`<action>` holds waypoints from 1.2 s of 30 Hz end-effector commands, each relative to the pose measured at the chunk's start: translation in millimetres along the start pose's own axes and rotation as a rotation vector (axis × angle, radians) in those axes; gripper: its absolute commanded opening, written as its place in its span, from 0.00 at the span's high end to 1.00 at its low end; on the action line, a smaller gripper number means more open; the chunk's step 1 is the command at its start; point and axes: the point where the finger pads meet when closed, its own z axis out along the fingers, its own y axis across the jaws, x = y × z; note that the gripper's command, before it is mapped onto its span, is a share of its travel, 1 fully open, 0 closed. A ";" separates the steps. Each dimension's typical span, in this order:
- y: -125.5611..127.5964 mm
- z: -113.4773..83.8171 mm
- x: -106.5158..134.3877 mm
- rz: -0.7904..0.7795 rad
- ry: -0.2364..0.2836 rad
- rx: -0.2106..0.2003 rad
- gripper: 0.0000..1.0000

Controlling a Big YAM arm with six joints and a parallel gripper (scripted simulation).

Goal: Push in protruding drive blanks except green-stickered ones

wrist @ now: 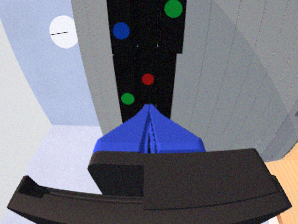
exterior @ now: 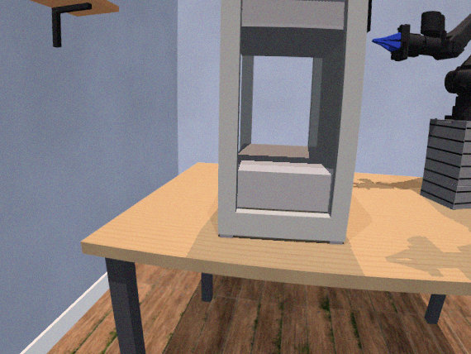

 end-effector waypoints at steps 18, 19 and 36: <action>35.9 -6.6 -87.9 0.005 -0.026 0.003 1.00; 46.8 -5.7 -89.9 0.002 -0.027 -0.017 1.00; 62.8 27.6 -86.8 0.000 -0.012 -0.058 1.00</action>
